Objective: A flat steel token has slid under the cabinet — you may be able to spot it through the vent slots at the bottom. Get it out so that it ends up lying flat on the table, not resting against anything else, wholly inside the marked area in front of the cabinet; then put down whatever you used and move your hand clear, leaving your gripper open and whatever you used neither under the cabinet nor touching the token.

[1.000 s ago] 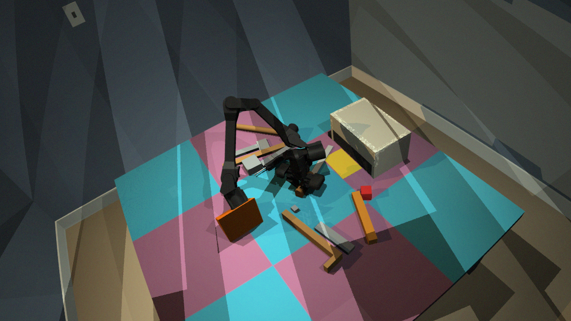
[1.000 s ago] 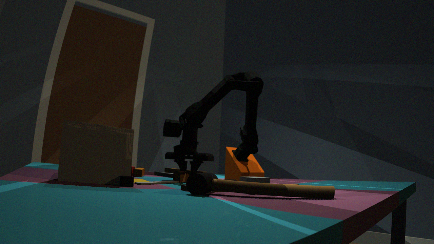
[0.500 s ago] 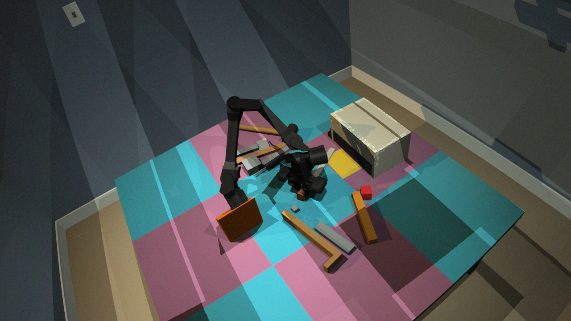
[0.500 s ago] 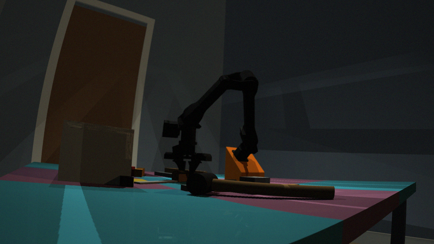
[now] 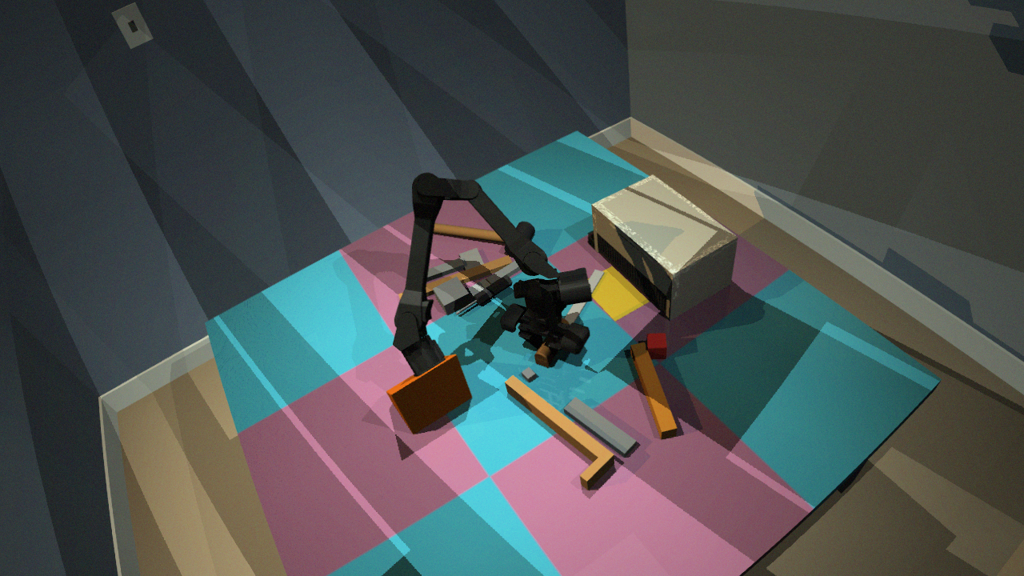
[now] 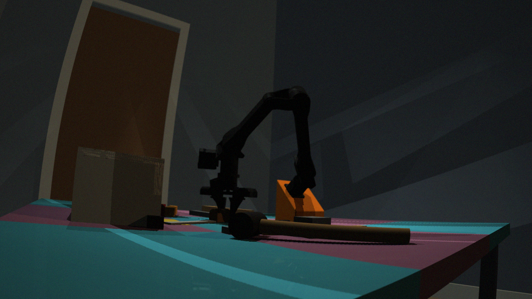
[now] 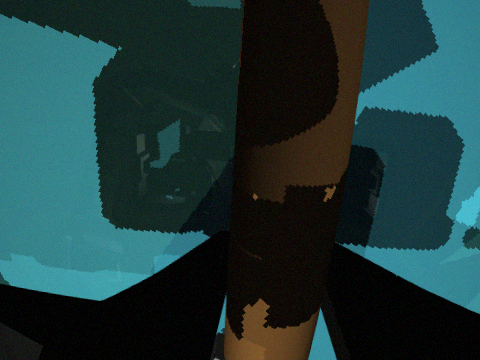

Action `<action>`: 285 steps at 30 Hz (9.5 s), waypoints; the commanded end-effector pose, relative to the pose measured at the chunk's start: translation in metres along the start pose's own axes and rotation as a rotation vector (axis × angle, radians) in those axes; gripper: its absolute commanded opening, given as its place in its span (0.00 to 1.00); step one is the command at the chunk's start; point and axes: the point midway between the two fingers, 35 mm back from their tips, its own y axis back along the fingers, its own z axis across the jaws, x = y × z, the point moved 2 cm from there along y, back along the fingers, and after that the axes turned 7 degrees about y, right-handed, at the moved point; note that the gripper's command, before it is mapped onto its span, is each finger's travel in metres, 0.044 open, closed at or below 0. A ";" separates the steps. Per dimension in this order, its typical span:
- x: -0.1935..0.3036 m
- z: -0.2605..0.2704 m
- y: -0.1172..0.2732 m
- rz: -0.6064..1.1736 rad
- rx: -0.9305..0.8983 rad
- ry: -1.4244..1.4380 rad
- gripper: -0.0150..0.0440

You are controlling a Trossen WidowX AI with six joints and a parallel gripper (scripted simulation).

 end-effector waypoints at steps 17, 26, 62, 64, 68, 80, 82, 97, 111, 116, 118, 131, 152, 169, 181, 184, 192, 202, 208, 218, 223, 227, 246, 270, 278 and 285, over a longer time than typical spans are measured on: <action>0.018 -0.018 0.002 -0.002 0.005 -0.002 0.25; 0.026 -0.025 0.002 -0.002 0.006 -0.002 0.25; 0.058 -0.053 0.002 -0.001 0.008 -0.001 0.25; 0.060 -0.054 0.002 -0.001 0.009 -0.001 0.25; 0.063 -0.057 0.003 -0.001 0.009 -0.001 0.25; 0.073 -0.067 0.003 0.000 0.010 -0.001 0.25; 0.074 -0.069 0.003 0.000 0.010 -0.001 0.25; 0.081 -0.076 0.003 0.000 0.011 -0.027 0.25; 0.081 -0.076 0.003 -0.001 0.011 -0.137 0.25; 0.081 -0.077 0.003 -0.001 0.011 -0.177 0.25; 0.081 -0.077 0.003 -0.001 0.011 -0.192 0.25; 0.079 -0.078 0.003 -0.001 0.011 -0.258 0.25; 0.067 -0.080 0.002 -0.001 0.006 -0.250 0.59; 0.069 -0.080 -0.002 -0.002 0.010 -0.249 0.71; 0.068 -0.080 0.000 -0.001 0.011 -0.245 0.42; 0.068 -0.080 0.000 -0.001 0.011 -0.245 0.35; 0.072 -0.079 0.000 0.000 0.011 -0.245 0.25; 0.067 -0.081 0.001 -0.001 0.011 -0.263 0.25; 0.057 -0.085 0.000 -0.002 0.011 -0.276 0.25; 0.042 -0.092 0.000 -0.003 0.011 -0.286 0.25; 0.035 -0.095 0.000 -0.004 0.010 -0.289 0.25; 0.030 -0.097 0.000 -0.004 0.010 -0.290 0.25; 0.006 -0.108 0.000 -0.005 0.010 -0.291 0.25; -0.021 -0.120 0.000 -0.006 0.010 -0.291 0.25; -0.029 -0.124 0.001 -0.007 0.010 -0.290 0.25; -0.036 -0.127 0.001 -0.007 0.010 -0.290 0.25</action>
